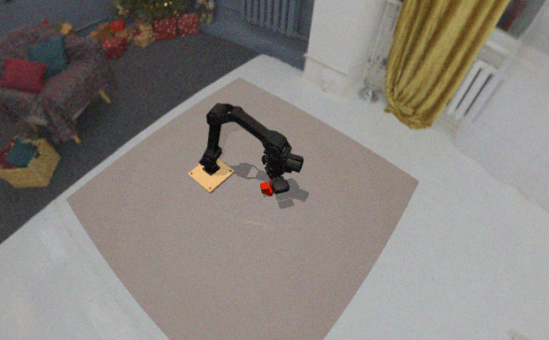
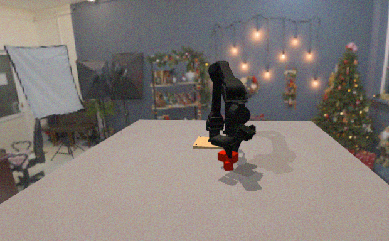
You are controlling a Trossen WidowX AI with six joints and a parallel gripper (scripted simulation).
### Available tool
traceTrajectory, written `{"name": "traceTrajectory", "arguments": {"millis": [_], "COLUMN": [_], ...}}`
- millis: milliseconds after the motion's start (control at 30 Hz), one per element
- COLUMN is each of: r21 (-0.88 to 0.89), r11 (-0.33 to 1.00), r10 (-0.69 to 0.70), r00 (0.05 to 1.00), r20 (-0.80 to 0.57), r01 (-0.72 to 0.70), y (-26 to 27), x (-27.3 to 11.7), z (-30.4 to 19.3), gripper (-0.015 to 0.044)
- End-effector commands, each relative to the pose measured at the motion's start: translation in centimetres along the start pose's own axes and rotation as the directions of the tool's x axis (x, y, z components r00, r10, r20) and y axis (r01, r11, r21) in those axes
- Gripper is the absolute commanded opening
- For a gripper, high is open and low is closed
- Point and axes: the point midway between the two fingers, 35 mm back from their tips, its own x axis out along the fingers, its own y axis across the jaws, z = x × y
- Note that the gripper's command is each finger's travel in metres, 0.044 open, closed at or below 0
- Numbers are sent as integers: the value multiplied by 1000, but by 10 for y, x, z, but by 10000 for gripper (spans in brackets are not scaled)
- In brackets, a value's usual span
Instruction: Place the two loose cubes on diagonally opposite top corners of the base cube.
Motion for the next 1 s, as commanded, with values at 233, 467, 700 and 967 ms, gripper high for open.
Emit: {"name": "traceTrajectory", "arguments": {"millis": [233, 467, 700, 967], "r21": [-11, -11, -11, -11], "r11": [1000, 1000, 1000, 1000], "r10": [-3, -3, -3, -3], "r00": [1000, 1000, 1000, 1000], "r20": [-9, -9, -9, -9], "r01": [3, 3, 3, 3], "y": [0, 0, 0, 0], "x": [5, 6, 6, 6], "z": [0, 0, 0, 0], "gripper": [105, 105, 105, 205]}}
